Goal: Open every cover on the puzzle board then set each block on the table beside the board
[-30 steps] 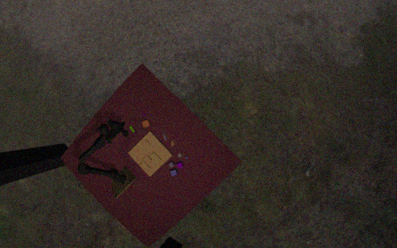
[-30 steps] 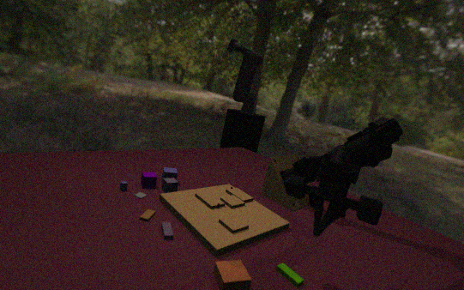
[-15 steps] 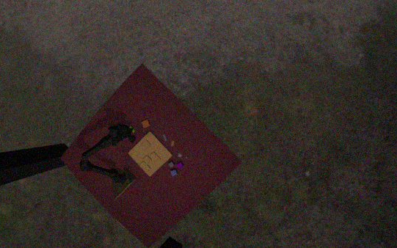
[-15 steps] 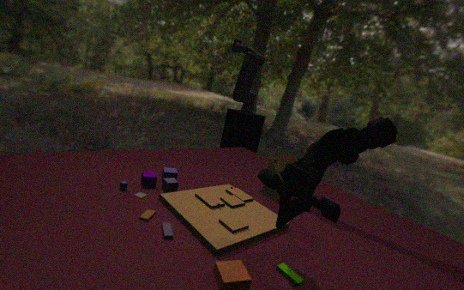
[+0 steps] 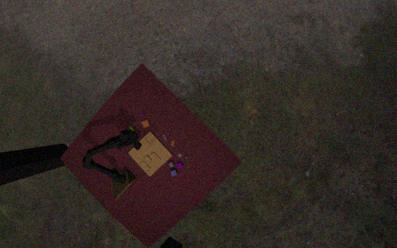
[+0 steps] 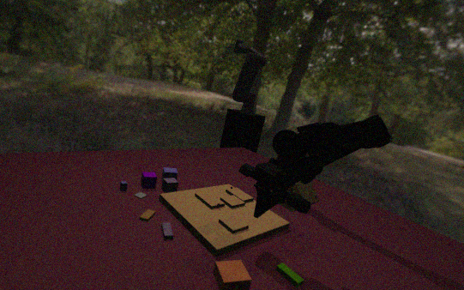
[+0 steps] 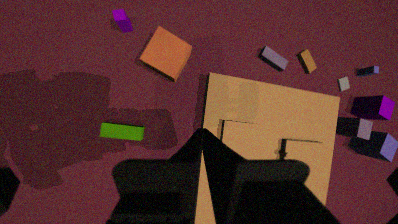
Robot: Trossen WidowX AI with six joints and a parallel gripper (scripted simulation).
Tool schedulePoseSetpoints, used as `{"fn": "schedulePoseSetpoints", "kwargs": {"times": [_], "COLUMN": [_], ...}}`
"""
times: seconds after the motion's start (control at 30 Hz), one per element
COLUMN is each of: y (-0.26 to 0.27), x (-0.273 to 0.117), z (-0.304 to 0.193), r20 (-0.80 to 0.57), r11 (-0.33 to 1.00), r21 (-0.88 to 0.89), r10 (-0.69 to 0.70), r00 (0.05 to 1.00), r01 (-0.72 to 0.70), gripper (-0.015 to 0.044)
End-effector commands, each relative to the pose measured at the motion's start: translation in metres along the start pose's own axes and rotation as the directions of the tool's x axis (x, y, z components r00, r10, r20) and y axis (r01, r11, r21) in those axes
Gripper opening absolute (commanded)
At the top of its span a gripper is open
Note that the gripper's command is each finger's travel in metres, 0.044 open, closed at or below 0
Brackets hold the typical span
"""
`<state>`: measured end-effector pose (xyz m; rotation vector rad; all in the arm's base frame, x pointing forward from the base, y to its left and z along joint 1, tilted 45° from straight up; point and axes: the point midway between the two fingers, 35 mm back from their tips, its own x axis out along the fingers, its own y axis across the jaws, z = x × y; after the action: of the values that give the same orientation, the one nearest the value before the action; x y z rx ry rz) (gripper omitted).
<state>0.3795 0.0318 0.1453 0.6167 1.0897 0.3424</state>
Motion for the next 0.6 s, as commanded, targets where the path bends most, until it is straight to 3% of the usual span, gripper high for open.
{"fn": "schedulePoseSetpoints", "kwargs": {"times": [0.0,0.57], "y": [-0.015,-0.074], "x": [0.004,0.001], "z": [-0.009,-0.064], "r20": [-0.058,-0.329], "r11": [1.0,0.989], "r21": [0.011,0.128], "r10": [-0.002,0.107], "r00": [0.998,0.938], "r01": [0.002,-0.068], "gripper": [0.0,0.0]}}
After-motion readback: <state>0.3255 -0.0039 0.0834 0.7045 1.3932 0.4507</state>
